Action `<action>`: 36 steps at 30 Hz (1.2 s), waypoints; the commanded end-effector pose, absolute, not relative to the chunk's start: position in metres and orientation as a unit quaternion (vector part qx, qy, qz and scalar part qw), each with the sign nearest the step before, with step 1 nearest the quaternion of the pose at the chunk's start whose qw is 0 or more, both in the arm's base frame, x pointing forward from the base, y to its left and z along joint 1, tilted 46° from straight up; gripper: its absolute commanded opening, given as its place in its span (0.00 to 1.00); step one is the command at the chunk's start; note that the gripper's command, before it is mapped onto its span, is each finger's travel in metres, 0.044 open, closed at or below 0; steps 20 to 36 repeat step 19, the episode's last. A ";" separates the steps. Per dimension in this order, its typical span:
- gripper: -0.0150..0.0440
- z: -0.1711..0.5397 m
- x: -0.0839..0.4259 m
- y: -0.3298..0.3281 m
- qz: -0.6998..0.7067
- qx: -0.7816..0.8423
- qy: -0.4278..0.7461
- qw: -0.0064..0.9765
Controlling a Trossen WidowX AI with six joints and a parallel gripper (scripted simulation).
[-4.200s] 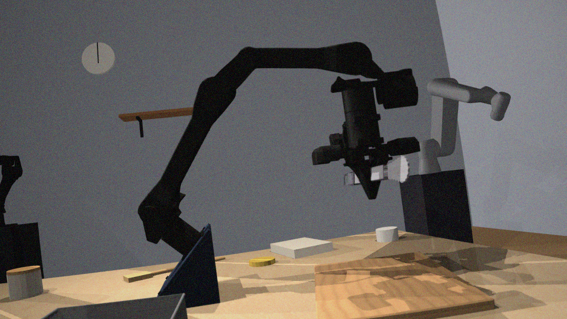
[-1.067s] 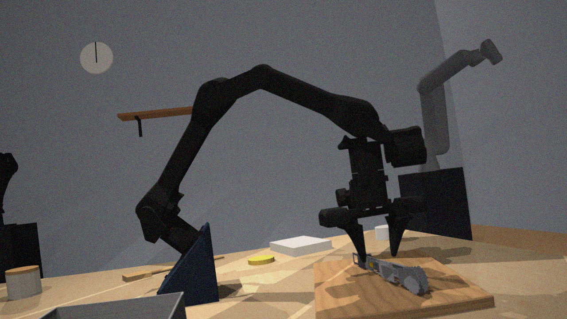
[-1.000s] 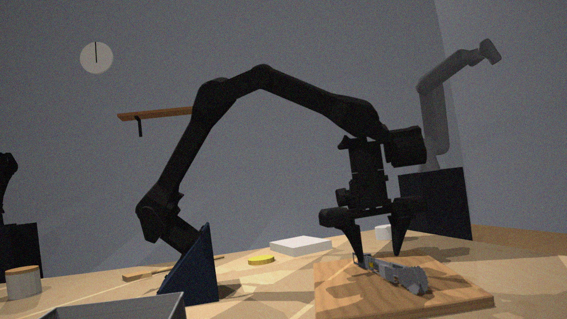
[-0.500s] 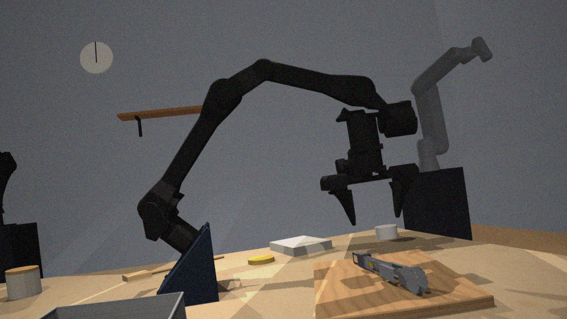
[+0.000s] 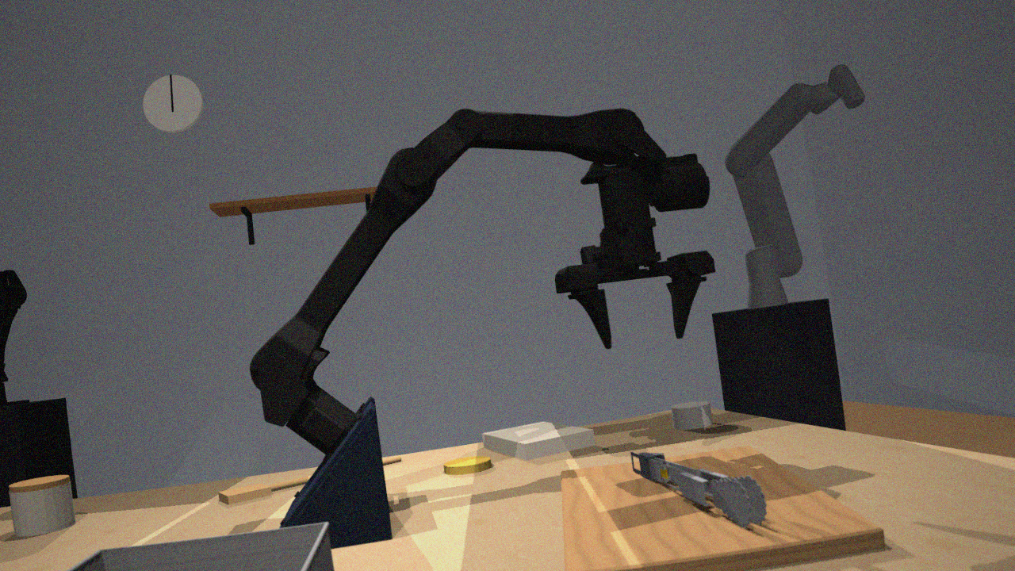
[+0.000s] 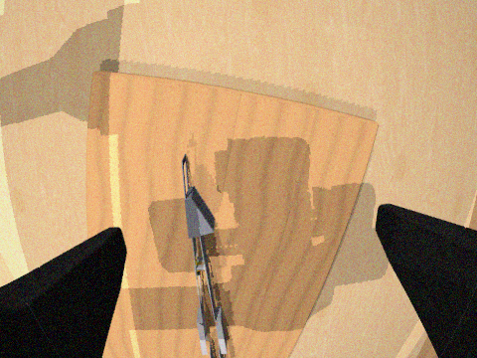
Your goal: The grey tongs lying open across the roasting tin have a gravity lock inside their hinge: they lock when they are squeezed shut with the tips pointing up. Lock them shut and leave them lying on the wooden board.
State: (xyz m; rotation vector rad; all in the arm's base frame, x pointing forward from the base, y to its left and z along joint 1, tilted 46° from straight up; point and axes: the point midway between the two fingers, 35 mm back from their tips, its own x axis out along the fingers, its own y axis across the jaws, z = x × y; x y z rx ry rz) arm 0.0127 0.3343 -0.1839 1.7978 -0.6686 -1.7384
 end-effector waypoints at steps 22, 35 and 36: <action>1.00 -0.148 0.009 0.371 -0.655 0.676 -0.229 0.248; 1.00 -0.148 0.009 0.371 -0.655 0.676 -0.229 0.248; 1.00 -0.148 0.009 0.371 -0.655 0.676 -0.229 0.248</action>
